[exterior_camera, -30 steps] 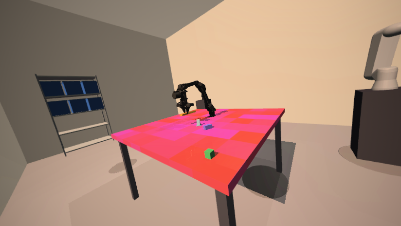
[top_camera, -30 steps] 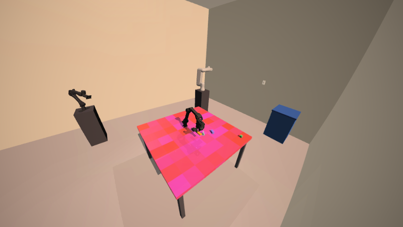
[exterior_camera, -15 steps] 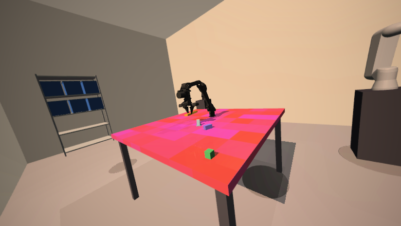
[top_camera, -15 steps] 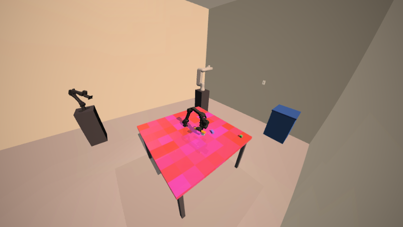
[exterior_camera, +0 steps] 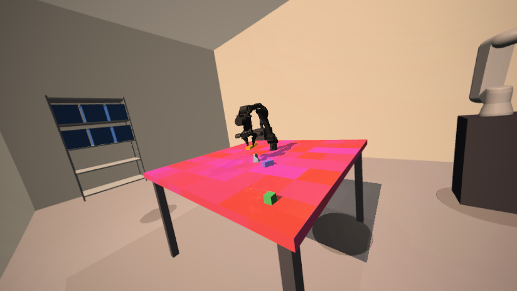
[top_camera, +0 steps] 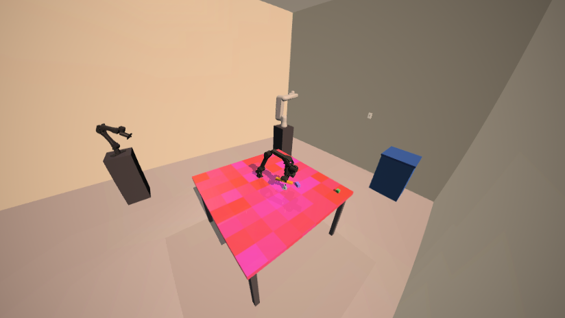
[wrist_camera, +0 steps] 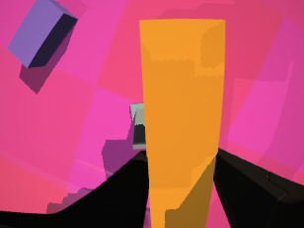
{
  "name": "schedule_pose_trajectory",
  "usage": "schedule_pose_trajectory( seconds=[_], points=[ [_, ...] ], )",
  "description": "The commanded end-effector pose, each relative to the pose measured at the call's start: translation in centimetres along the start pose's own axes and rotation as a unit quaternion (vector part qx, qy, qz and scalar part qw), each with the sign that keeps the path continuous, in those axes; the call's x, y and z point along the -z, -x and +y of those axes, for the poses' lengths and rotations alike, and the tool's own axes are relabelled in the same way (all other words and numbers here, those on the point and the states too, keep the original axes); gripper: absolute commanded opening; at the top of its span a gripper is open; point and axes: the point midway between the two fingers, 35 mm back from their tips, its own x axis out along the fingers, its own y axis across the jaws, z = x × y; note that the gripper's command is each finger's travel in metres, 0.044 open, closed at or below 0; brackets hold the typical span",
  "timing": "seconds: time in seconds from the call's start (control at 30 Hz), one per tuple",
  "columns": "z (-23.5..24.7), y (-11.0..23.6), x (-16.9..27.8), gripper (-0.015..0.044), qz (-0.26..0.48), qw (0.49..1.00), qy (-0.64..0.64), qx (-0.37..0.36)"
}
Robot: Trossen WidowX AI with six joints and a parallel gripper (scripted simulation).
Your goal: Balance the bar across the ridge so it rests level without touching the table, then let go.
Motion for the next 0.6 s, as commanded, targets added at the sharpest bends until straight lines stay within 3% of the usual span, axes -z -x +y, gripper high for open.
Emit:
schedule_pose_trajectory(
  seconds=[0.0, 0.57],
  points=[
    [1.4, 0.1, -0.5, 0.0000, -0.002, 1.000, 0.025, -0.001],
    [1.9, -1.8, -0.7, 0.0000, -0.002, 1.000, 0.030, -0.001]
  ],
)
